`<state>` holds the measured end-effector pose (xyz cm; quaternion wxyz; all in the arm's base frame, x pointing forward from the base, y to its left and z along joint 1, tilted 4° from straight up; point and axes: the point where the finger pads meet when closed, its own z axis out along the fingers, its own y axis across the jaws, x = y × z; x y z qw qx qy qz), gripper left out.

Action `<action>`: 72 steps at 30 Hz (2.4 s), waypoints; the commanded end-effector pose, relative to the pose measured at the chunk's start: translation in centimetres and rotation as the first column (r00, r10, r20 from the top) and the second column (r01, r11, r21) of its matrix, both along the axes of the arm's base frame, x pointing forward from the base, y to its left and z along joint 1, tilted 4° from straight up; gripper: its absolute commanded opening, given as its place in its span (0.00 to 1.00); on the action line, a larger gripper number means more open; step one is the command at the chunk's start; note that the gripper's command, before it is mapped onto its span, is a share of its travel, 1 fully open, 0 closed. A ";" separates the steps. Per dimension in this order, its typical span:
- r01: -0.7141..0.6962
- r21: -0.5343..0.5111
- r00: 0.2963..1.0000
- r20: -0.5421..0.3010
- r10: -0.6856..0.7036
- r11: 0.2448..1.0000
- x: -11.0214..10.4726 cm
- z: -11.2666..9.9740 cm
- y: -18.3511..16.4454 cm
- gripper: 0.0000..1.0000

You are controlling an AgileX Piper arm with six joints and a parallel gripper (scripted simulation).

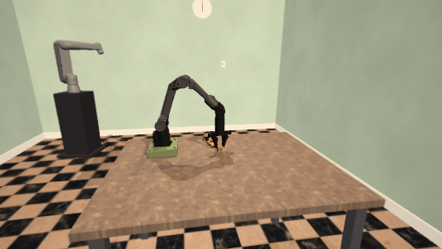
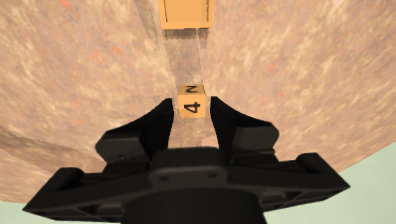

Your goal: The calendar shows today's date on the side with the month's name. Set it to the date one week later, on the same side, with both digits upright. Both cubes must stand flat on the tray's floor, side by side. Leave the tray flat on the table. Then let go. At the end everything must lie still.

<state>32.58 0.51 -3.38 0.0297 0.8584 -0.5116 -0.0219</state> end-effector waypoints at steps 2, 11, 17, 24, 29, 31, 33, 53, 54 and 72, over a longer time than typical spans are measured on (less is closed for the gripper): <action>0.001 -0.001 1.000 -0.004 -0.001 1.000 -0.2 -0.7 -0.1 0.60; 0.001 -0.001 1.000 -0.003 -0.001 1.000 -0.2 -1.5 -0.1 0.60; 0.001 -0.001 1.000 -0.003 -0.001 1.000 -0.2 -1.5 -0.1 0.60; 0.001 -0.001 1.000 -0.003 -0.001 1.000 -0.2 -1.5 -0.1 0.60; 0.001 -0.001 1.000 -0.003 -0.001 1.000 -0.2 -1.5 -0.1 0.60; 0.001 -0.001 1.000 -0.003 -0.001 1.000 -0.2 -1.5 -0.1 0.60; 0.001 -0.001 1.000 -0.003 -0.001 1.000 -0.2 -1.5 -0.1 0.60; 0.001 -0.001 1.000 -0.003 -0.001 1.000 -0.2 -1.5 -0.1 0.35; 0.001 -0.001 1.000 -0.003 -0.001 1.000 -0.2 -1.5 -0.1 0.35; 0.001 -0.001 1.000 -0.003 -0.001 1.000 -0.2 -1.5 -0.1 0.35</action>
